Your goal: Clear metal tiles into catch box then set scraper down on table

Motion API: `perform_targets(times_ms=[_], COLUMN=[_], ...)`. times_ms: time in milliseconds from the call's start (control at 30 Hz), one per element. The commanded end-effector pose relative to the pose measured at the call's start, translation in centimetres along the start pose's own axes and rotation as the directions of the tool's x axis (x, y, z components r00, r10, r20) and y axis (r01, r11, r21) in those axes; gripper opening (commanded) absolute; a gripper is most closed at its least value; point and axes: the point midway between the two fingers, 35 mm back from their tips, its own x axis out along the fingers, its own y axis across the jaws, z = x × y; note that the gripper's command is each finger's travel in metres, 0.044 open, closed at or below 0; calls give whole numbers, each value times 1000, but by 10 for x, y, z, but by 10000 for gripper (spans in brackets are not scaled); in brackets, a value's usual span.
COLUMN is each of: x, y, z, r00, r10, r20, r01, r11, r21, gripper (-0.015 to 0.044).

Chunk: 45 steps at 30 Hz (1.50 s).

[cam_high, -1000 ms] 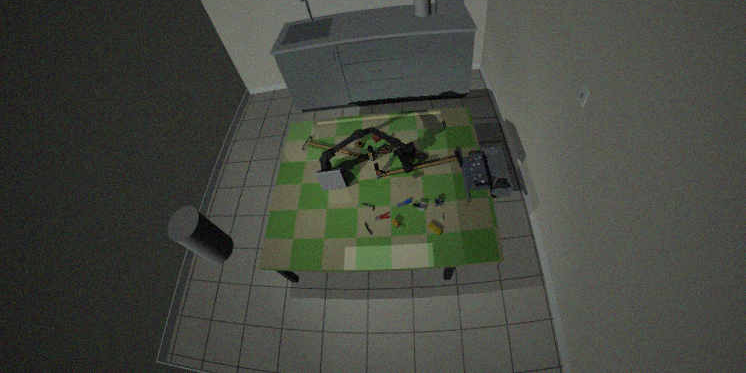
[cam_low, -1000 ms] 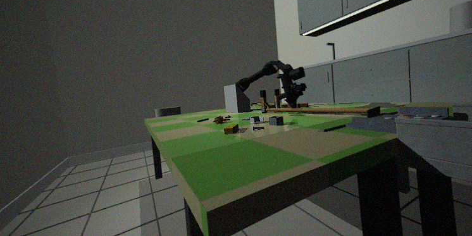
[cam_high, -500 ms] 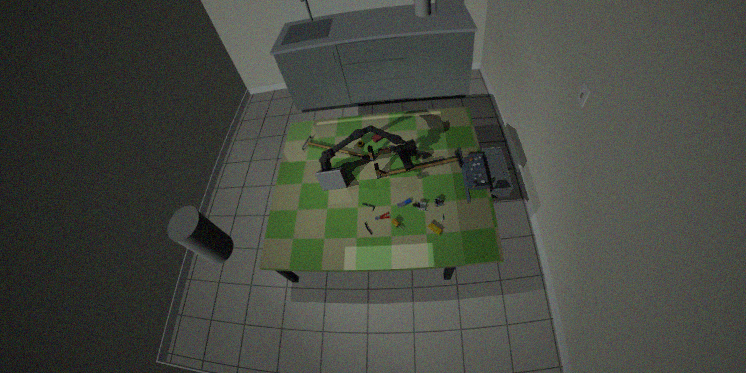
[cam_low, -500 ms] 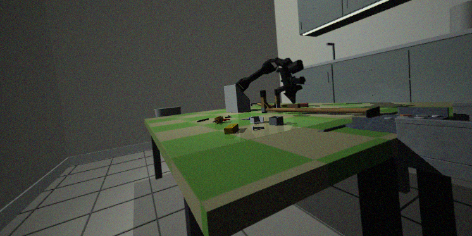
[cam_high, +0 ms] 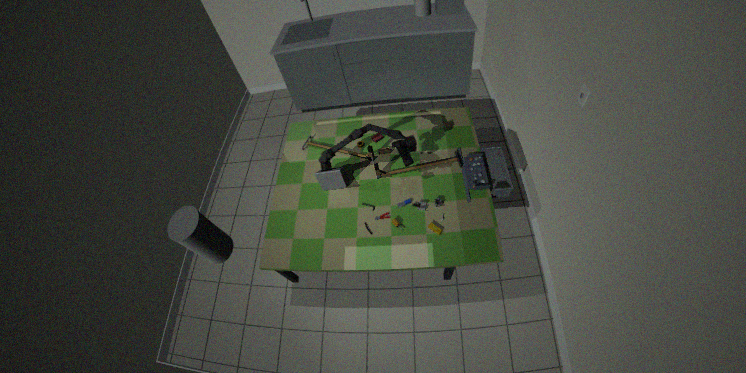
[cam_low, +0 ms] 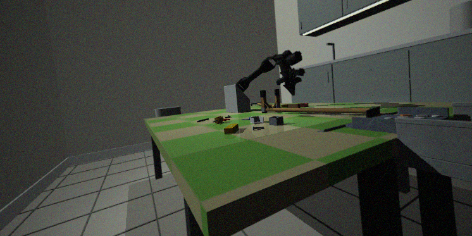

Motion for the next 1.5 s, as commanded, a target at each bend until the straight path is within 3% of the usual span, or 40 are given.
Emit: perform_targets(times_ms=[0, 1467], x=[-10, -20], y=[3, -1], z=[3, 3], r00=[1000, 1000], r10=[7, -1], r20=[3, 10], r01=[-7, 1], r11=[1000, 1000], r21=[-10, -1], gripper=[0, 0])
